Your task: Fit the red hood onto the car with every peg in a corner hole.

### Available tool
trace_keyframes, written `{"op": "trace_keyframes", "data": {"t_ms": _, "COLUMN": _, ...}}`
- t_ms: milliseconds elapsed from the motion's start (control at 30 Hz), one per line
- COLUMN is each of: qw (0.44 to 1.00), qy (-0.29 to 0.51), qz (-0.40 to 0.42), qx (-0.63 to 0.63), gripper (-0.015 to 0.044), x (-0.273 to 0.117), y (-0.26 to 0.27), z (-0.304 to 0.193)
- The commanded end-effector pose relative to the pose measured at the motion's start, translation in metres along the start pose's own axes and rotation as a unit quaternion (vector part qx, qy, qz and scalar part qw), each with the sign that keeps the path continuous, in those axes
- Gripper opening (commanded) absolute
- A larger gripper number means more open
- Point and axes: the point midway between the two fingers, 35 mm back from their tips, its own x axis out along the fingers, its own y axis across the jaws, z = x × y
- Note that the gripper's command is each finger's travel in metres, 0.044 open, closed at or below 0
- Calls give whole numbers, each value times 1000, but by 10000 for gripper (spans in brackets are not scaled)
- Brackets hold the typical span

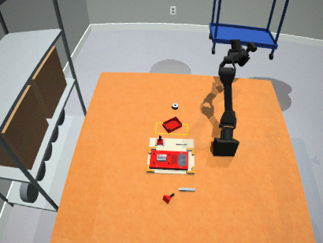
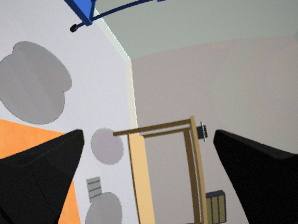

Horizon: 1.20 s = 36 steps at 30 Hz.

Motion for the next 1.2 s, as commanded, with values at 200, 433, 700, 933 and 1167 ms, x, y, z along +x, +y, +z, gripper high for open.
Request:
{"op": "trace_keyframes", "data": {"t_ms": 200, "qw": 982, "qy": -9, "qz": 189, "qx": -8, "gripper": 440, "x": -37, "y": 122, "z": 17}}
{"op": "trace_keyframes", "data": {"t_ms": 433, "qw": 951, "qy": -26, "qz": 307, "qx": -30, "gripper": 440, "x": -87, "y": 193, "z": 31}}
{"op": "trace_keyframes", "data": {"t_ms": 700, "qw": 901, "qy": -44, "qz": 425, "qx": -76, "gripper": 440, "x": -164, "y": 258, "z": 41}}
{"op": "trace_keyframes", "data": {"t_ms": 933, "qw": 849, "qy": -62, "qz": 507, "qx": -131, "gripper": 440, "x": -242, "y": 299, "z": 43}}
{"op": "trace_keyframes", "data": {"t_ms": 1167, "qw": 790, "qy": -92, "qz": 571, "qx": -200, "gripper": 440, "x": -328, "y": 321, "z": 36}}
